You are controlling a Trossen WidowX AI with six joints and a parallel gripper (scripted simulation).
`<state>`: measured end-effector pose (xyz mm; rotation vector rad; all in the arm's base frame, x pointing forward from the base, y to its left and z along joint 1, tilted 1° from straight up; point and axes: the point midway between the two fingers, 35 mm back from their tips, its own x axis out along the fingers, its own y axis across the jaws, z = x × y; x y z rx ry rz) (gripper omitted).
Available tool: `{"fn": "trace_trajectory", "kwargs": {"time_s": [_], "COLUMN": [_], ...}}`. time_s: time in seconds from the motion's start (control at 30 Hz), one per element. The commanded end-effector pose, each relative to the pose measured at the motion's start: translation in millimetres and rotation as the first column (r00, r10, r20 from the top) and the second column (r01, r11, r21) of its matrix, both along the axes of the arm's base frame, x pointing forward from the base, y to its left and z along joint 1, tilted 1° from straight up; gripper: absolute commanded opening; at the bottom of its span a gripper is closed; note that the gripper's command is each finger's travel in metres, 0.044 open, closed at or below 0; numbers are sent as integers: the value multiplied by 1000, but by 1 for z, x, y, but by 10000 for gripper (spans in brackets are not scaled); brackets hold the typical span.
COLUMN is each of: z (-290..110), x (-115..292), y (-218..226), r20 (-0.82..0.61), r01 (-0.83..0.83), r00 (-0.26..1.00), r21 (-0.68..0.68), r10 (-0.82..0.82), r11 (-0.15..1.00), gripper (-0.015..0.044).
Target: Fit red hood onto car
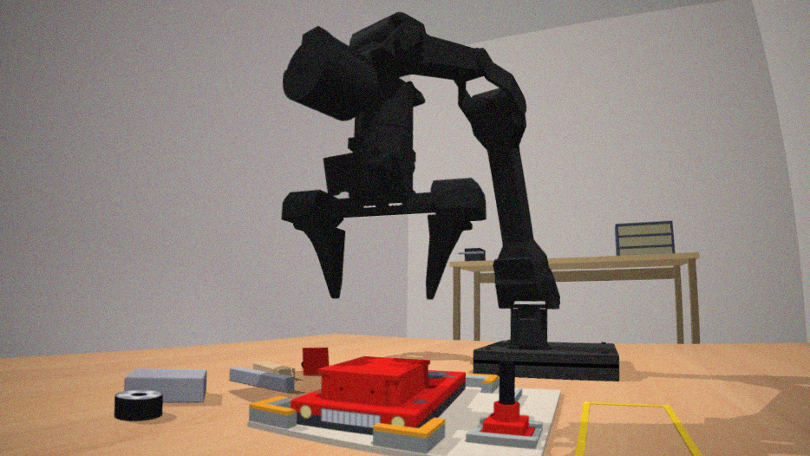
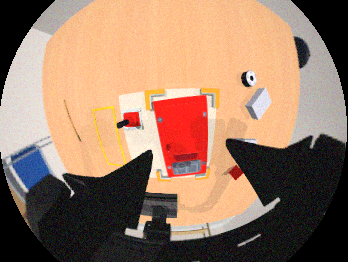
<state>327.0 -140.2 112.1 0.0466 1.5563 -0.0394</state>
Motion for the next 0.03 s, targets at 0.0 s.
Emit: {"fn": "trace_trajectory", "kwargs": {"time_s": [0.0], "z": [1], "x": [0], "y": [-1], "r20": [2], "r01": [3], "r00": [1000], "r21": [-5], "r10": [-3], "r11": [1000], "gripper": [440]}}
